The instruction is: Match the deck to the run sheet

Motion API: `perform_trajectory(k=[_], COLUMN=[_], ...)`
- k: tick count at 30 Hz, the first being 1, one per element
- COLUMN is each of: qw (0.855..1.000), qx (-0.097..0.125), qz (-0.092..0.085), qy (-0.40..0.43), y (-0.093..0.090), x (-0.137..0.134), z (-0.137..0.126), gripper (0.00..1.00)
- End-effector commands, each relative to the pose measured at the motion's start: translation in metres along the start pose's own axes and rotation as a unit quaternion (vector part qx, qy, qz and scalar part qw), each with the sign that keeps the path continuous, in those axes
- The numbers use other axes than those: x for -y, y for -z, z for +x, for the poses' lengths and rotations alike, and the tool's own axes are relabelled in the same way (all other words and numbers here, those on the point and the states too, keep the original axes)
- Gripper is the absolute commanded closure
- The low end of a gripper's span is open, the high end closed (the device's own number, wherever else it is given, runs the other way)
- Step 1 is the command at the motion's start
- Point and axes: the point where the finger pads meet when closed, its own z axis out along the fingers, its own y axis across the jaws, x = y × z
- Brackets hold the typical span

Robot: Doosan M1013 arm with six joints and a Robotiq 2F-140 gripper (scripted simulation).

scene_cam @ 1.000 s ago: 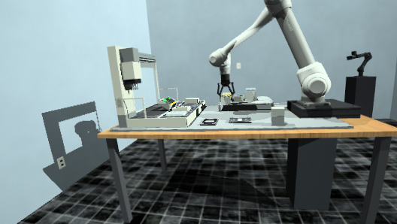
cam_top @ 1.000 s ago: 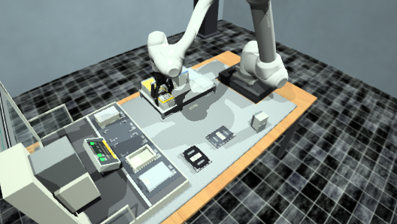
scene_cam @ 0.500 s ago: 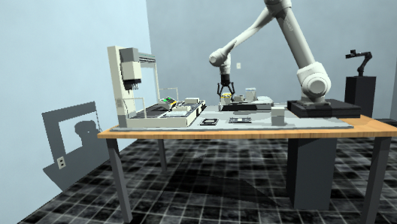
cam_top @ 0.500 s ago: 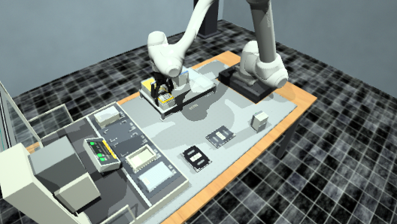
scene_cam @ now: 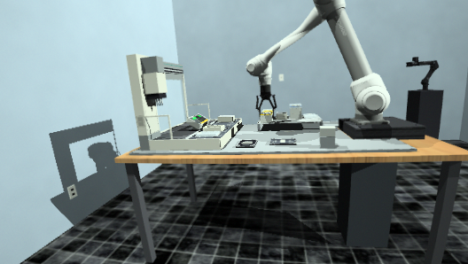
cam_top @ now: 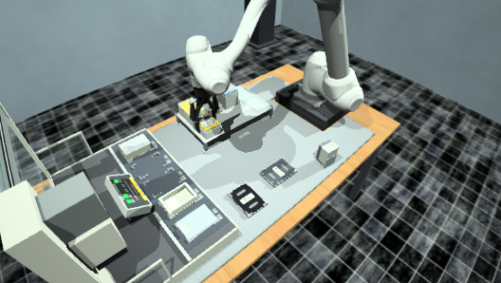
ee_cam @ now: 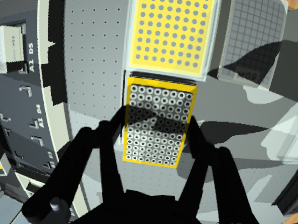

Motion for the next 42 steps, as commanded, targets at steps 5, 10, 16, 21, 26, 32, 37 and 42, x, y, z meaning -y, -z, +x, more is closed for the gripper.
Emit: perform_trajectory(k=[5, 10, 16, 21, 26, 32, 37, 42], qw=[1.000, 1.000, 1.000, 1.000, 1.000, 1.000, 1.000, 1.000], qx=[0.000, 0.000, 0.000, 0.000, 0.000, 0.000, 0.000, 0.000], qz=[0.001, 0.001, 0.001, 0.001, 0.001, 0.001, 0.001, 0.001], qy=[0.000, 0.000, 0.000, 0.000, 0.000, 0.000, 0.000, 0.000], y=[0.011, 0.016, 0.026, 0.034, 0.041, 0.049, 0.058, 0.066], x=[0.000, 0.000, 0.000, 0.000, 0.000, 0.000, 0.000, 0.000], z=[0.000, 0.000, 0.000, 0.000, 0.000, 0.000, 0.000, 0.000], gripper=[0.34, 0.34, 0.34, 0.34, 0.34, 0.34, 0.34, 0.34])
